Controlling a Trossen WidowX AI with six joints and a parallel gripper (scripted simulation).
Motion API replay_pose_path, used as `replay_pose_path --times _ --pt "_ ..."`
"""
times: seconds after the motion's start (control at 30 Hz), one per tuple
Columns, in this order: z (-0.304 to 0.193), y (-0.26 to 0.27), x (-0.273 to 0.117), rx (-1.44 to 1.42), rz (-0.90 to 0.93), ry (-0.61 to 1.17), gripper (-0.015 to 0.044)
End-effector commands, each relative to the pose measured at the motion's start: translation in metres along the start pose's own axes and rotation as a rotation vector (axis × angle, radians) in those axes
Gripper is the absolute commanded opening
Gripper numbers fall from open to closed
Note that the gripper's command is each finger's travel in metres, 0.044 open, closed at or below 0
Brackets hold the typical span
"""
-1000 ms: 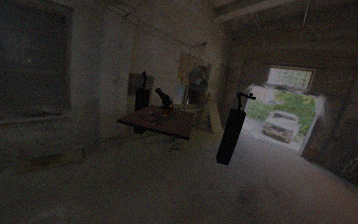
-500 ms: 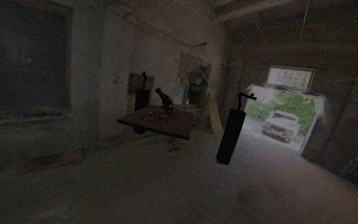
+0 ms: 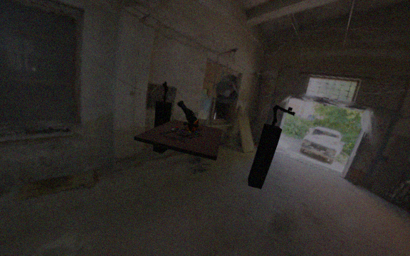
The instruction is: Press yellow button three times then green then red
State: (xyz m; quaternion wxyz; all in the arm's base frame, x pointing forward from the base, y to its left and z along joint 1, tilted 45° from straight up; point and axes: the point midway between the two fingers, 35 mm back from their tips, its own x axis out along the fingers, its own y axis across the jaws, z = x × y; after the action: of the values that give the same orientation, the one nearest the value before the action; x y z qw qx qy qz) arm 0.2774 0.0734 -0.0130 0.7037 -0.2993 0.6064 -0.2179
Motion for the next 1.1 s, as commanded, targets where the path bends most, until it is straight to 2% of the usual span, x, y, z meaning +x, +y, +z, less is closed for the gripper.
replay_pose_path --times 0.0,0.83,0.97,1.07 --pt "-0.001 0.000 0.008 -0.011 -0.007 0.000 0.0020" --pt "-0.002 0.000 0.018 -0.011 -0.008 0.000 0.0020" --pt "-0.001 0.000 -0.014 -0.010 -0.006 0.000 0.0020" --pt "-0.002 0.000 -0.017 -0.011 -0.006 0.000 0.0020"
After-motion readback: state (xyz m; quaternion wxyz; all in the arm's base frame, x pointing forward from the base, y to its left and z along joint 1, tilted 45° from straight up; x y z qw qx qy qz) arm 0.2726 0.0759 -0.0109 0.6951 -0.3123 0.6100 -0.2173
